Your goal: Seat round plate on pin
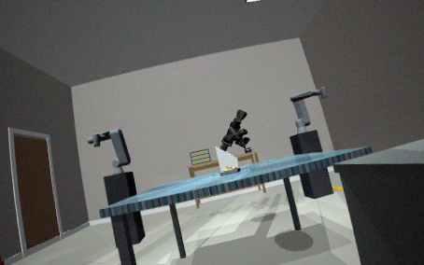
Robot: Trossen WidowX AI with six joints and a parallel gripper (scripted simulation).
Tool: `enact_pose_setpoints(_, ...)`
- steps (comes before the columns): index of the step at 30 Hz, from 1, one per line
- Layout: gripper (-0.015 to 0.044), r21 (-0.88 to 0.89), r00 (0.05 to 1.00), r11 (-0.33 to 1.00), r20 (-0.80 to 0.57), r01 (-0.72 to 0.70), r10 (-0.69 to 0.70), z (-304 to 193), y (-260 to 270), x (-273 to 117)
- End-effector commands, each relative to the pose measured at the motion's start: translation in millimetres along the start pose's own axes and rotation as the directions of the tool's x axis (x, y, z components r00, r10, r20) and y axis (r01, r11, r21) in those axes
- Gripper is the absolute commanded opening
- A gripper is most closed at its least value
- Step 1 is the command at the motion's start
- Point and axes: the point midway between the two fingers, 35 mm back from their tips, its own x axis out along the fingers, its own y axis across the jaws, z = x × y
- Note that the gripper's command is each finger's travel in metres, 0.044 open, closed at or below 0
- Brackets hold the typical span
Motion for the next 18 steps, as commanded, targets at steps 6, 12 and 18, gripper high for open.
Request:
enact_pose_setpoints(6, 0.0000, 0.417, 0.925, 0.897, -0.378, 0.145, 0.026, -100.4, -53.6, -7.7)
enact_pose_setpoints(12, 0.0000, 0.648, 0.825, 0.723, -0.528, 0.239, 0.201, -160.3, -55.1, -29.3)
enact_pose_setpoints(18, 0.0000, 0.673, 0.811, 0.696, -0.538, 0.250, 0.230, -166.7, -54.0, -32.5)
